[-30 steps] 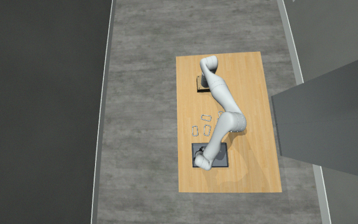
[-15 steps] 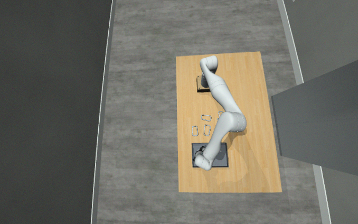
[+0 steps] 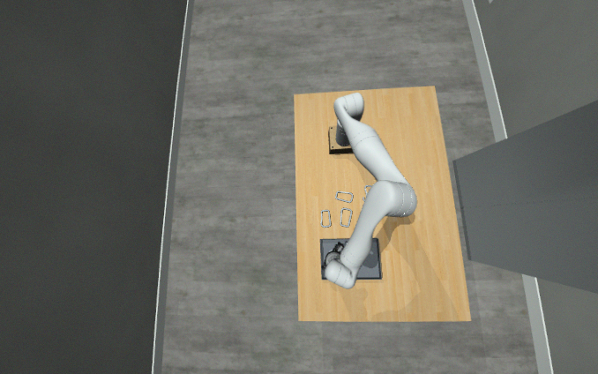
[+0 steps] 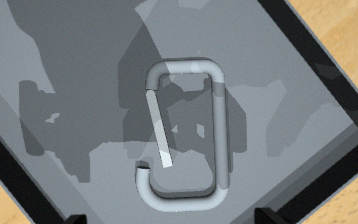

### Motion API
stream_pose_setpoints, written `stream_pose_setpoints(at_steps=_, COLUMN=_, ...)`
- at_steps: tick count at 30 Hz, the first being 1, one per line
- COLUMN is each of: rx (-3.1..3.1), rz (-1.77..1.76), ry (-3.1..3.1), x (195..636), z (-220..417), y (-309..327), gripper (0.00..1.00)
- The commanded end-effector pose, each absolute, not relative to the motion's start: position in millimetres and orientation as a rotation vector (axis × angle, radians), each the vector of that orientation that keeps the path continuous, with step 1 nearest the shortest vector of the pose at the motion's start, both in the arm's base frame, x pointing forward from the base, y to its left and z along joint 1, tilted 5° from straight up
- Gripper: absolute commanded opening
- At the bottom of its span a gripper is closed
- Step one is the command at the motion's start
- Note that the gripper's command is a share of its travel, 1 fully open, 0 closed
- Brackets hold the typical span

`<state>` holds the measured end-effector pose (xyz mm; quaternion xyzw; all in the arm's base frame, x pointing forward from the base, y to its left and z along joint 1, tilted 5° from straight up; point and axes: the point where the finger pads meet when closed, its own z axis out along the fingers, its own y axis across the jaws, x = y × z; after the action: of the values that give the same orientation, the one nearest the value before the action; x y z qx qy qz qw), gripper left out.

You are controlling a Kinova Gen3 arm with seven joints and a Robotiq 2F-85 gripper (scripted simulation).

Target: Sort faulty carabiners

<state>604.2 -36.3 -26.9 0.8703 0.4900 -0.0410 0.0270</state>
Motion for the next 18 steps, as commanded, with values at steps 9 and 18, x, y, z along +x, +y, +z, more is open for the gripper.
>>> stream_pose_setpoints(at_steps=9, rx=2.676, rz=-0.069, ry=1.517, x=616.3, z=32.9, y=-25.5, gripper=1.0)
stream_pose_setpoints(at_steps=18, rx=2.678, rz=-0.073, ry=1.514, x=616.7, z=35.0, y=-25.2, gripper=1.0)
